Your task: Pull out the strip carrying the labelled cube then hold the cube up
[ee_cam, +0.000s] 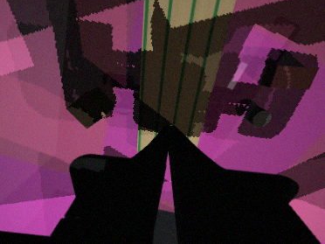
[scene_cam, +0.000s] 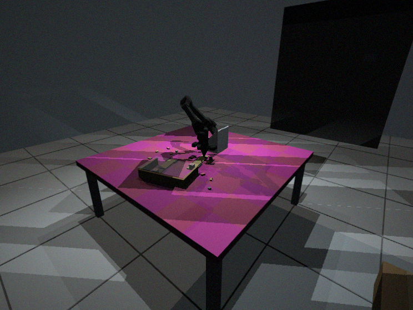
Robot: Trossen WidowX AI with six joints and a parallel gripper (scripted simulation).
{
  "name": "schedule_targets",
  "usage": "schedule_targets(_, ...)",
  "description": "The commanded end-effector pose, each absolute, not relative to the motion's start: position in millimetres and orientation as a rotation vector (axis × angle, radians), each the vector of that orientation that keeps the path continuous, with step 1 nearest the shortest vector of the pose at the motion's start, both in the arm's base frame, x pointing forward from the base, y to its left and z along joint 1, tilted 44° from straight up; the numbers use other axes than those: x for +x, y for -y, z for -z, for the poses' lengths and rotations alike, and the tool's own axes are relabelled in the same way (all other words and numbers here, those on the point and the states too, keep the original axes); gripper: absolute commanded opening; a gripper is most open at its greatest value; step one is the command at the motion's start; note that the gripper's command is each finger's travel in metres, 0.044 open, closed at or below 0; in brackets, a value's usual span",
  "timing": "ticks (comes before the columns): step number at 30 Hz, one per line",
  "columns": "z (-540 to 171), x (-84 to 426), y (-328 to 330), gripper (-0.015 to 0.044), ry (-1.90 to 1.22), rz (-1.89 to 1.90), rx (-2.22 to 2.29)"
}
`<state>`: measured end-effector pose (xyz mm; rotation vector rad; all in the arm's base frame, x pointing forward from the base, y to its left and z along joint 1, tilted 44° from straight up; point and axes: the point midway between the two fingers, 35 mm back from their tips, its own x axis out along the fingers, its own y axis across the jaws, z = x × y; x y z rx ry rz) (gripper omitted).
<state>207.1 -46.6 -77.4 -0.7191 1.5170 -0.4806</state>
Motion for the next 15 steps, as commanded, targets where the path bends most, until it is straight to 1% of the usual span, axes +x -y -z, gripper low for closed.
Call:
schedule_targets(1, 78.4, 192.5, 51.1, 0.0, -1.544, 0.487, -0.716)
schedule_targets(15, 77.9, 188.4, 51.6, 0.0, -1.545, 0.487, -0.717)
